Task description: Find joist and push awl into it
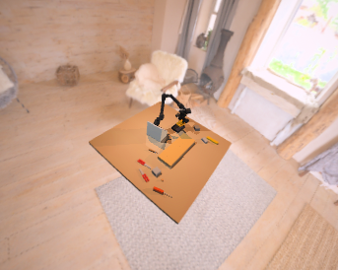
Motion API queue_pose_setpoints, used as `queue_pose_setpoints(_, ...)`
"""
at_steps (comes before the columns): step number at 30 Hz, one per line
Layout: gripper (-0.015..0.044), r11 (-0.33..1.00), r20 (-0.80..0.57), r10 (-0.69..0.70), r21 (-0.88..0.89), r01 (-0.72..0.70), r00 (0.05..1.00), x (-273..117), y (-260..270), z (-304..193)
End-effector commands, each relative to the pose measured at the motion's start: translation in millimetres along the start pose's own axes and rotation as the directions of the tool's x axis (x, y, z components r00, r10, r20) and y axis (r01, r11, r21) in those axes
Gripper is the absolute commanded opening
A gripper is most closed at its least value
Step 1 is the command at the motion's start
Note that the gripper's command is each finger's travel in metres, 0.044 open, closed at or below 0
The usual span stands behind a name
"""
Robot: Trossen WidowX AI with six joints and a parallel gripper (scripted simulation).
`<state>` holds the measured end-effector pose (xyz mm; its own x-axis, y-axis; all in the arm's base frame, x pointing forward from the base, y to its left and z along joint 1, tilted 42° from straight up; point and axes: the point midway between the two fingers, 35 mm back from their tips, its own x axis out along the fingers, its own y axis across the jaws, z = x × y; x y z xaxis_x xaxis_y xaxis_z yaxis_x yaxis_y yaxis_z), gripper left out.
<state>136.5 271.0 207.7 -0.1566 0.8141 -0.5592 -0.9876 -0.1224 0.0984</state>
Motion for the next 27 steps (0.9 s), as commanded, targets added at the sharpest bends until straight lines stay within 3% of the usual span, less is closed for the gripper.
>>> queue_pose_setpoints(1,0.0,0.998,0.029,0.029,-0.056,-0.027,0.999,-2,22,7)
queue_pose_setpoints(27,0.0,0.994,0.04,0.052,-0.095,-0.048,0.998,32,34,3)
